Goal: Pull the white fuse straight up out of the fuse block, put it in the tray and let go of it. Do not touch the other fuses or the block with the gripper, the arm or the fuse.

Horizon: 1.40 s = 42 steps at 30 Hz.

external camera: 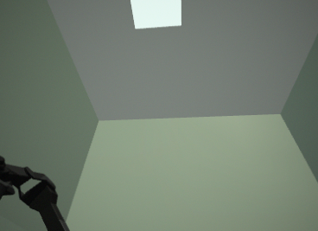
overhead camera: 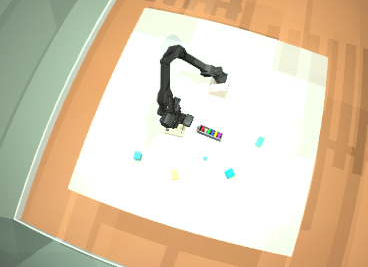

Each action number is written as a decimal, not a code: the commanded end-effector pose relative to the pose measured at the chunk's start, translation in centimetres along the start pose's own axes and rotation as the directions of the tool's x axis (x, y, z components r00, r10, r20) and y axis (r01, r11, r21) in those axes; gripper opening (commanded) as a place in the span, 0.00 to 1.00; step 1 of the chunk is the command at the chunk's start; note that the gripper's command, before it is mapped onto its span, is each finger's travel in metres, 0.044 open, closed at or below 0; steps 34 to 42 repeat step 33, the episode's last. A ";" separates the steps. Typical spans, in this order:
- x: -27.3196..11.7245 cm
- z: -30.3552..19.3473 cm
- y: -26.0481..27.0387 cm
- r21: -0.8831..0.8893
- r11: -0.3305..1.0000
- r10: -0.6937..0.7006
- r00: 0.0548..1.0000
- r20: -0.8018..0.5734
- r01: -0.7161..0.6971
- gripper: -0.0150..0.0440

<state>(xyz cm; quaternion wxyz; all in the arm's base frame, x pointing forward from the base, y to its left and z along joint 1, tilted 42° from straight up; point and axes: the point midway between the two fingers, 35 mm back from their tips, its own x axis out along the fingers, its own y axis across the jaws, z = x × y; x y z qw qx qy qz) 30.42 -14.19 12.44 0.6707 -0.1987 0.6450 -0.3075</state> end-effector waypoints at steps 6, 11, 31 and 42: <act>-1.2 0.0 0.0 -0.002 1.000 0.001 1.000 -0.001 -0.001 0.81; -3.7 -0.1 0.1 -0.007 1.000 0.001 1.000 -0.004 -0.001 0.81; -3.6 -0.1 0.2 -0.012 1.000 0.004 1.000 -0.006 -0.004 0.81; -3.6 -0.1 0.2 -0.012 1.000 0.004 1.000 -0.006 -0.004 0.81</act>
